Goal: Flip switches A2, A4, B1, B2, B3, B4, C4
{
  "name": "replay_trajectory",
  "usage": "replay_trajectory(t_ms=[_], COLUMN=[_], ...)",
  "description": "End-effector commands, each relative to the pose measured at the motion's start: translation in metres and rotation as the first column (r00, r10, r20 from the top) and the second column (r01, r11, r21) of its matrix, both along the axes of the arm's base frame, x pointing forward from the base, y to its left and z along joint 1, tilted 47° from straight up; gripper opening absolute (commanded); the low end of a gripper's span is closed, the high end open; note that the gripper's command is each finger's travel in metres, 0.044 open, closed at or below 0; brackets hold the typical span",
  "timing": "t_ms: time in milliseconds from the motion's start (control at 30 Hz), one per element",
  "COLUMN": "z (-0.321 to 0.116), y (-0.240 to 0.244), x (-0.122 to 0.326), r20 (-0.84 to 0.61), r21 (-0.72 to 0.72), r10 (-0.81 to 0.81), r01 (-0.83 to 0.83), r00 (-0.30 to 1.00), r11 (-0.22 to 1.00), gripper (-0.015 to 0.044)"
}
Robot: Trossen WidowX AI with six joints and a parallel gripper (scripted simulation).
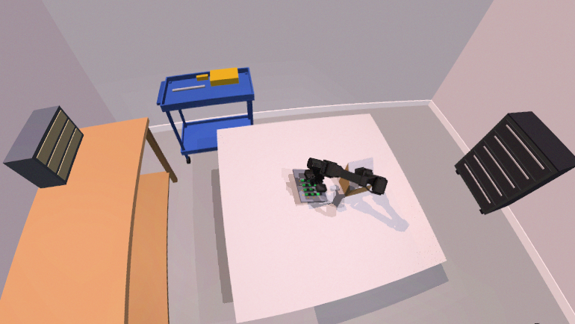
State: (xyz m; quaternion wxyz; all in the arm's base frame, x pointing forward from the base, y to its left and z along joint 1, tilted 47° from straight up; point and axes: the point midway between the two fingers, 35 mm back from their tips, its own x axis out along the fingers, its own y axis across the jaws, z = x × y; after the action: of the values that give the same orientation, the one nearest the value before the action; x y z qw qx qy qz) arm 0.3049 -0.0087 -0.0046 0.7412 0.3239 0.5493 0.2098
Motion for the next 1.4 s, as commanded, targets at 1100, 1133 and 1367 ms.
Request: replay_trajectory(t_ms=[1100,1133,1367], z=[-0.036,-0.036,-0.036], y=[0.039,0.039,0.039], x=[0.008,0.008,0.008], r20=[-0.009,-0.009,-0.009], r21=[0.019,0.019,0.019], r10=[-0.01,-0.01,-0.01], r01=[0.011,0.011,0.011], r00=[1.0,1.0,1.0], r11=[1.0,1.0,1.0], gripper=[0.0,0.0,0.0])
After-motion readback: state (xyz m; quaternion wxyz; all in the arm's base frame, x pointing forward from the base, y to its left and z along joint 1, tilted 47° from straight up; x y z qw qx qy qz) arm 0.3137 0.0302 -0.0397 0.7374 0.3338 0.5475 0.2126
